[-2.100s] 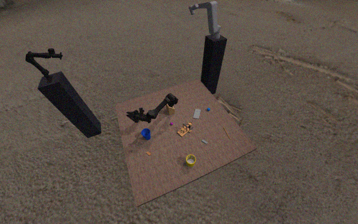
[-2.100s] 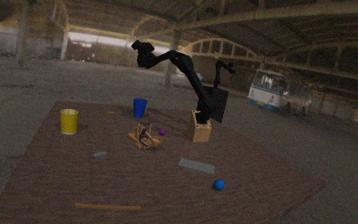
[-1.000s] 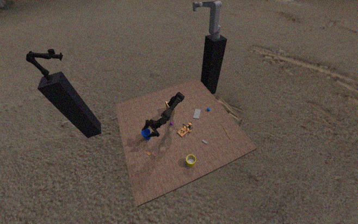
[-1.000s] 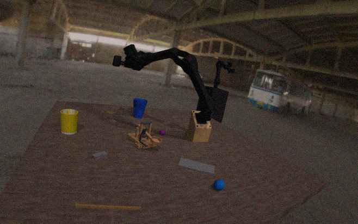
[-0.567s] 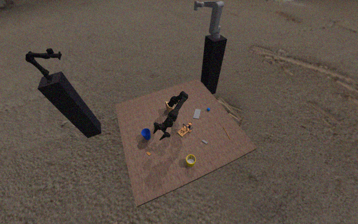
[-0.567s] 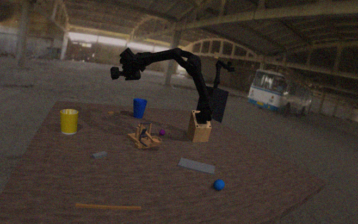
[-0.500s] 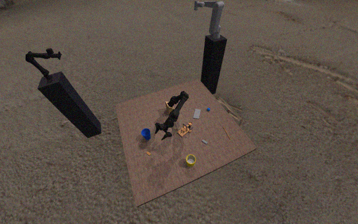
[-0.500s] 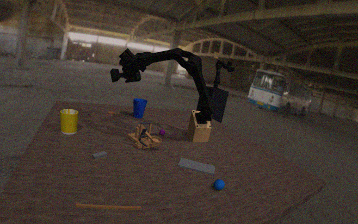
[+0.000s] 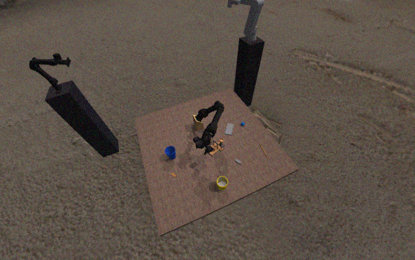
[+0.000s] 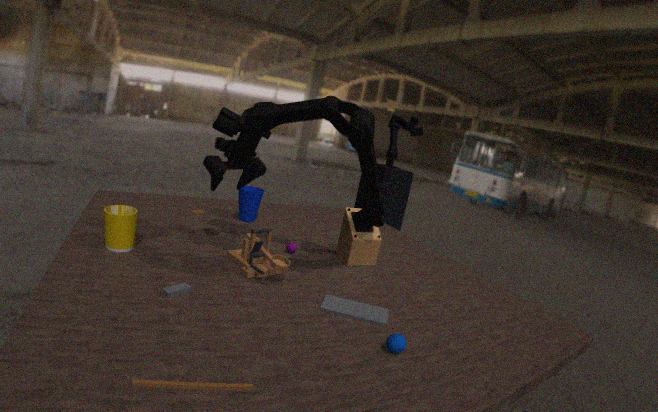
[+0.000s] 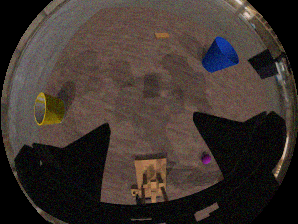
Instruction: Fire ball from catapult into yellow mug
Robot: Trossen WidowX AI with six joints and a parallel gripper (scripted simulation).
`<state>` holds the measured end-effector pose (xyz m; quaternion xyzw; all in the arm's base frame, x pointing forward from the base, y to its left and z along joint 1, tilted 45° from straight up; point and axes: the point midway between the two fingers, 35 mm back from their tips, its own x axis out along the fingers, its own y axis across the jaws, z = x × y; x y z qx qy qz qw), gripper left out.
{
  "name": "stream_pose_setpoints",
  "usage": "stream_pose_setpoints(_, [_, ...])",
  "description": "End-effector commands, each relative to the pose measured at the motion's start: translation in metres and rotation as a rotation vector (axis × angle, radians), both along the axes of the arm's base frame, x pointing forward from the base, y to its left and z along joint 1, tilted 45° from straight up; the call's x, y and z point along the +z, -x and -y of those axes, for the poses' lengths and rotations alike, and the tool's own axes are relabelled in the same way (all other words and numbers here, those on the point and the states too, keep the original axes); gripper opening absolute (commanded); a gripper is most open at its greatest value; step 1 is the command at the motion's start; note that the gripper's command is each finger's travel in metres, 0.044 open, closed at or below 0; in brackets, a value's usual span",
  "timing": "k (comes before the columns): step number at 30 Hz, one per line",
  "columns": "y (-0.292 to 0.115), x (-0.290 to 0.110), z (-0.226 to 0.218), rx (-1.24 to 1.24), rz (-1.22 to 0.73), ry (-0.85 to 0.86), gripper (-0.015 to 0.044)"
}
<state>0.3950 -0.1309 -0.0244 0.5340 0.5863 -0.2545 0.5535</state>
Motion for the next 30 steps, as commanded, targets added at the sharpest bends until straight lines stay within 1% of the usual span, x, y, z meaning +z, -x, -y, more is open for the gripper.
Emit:
stream_pose_setpoints(1, [0.017, 0.018, -0.039, 0.027, -0.053, -0.143, 0.0440])
stream_pose_setpoints(9, [0.044, 0.057, -0.098, 0.057, -0.146, -0.380, 0.0440])
stream_pose_setpoints(12, [0.046, 0.064, -0.107, 0.058, -0.164, -0.421, 0.0440])
stream_pose_setpoints(17, [0.046, 0.062, -0.109, 0.058, -0.164, -0.421, 0.0440])
stream_pose_setpoints(21, [0.046, 0.032, -0.138, 0.058, -0.163, -0.423, 0.0440])
stream_pose_setpoints(30, [0.046, 0.027, -0.142, 0.058, -0.163, -0.423, 0.0440])
